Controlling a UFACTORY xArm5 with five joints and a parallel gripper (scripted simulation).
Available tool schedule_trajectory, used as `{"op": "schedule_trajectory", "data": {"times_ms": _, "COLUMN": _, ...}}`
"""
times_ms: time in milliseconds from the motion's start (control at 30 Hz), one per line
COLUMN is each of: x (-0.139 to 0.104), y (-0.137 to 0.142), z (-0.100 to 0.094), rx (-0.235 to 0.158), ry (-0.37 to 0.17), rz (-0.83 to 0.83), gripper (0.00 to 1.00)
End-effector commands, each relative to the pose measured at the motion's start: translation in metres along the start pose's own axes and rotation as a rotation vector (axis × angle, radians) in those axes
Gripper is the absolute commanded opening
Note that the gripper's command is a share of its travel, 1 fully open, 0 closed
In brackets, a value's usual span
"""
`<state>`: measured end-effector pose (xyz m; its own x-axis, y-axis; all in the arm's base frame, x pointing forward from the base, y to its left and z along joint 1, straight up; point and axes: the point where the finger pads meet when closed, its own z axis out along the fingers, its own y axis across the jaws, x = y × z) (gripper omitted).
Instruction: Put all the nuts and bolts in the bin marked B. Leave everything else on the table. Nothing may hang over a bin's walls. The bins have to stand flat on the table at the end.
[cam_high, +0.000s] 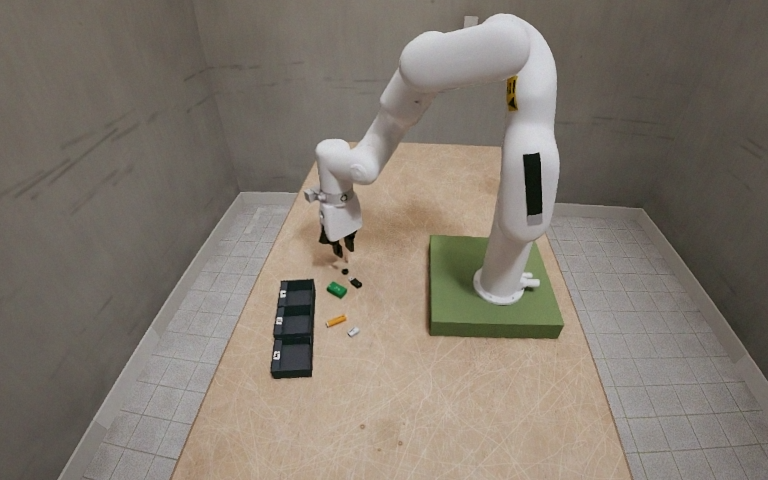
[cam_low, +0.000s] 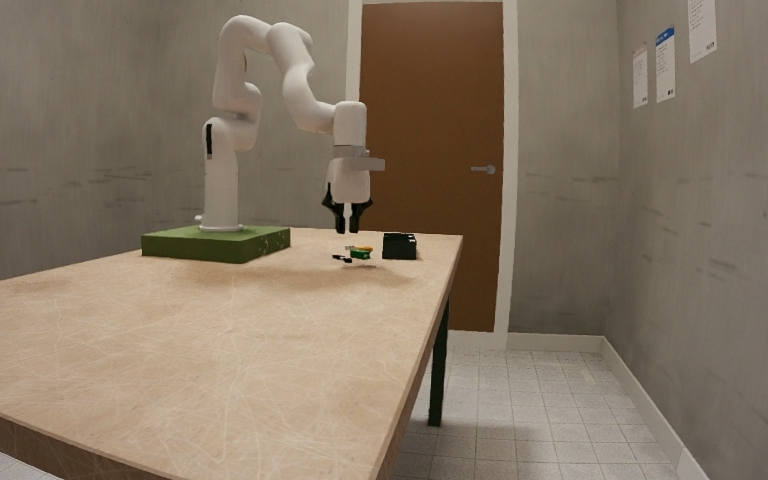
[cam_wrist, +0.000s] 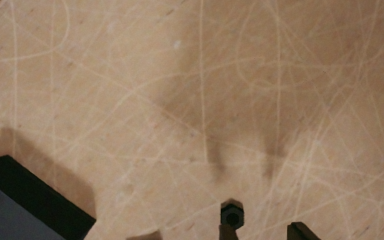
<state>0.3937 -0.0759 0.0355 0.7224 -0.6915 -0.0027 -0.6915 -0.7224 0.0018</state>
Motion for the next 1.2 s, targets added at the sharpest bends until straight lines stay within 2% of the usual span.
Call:
{"op": "schedule_trajectory", "data": {"times_ms": 0, "x": 0.0034, "y": -0.0013, "z": -0.0007, "rx": 0.003, "ry": 0.005, "rz": -0.002, "gripper": 0.32}}
{"op": "schedule_trajectory", "data": {"times_ms": 1167, "x": -0.0019, "y": -0.0064, "z": -0.0007, "rx": 0.003, "ry": 0.005, "rz": -0.002, "gripper": 0.32}}
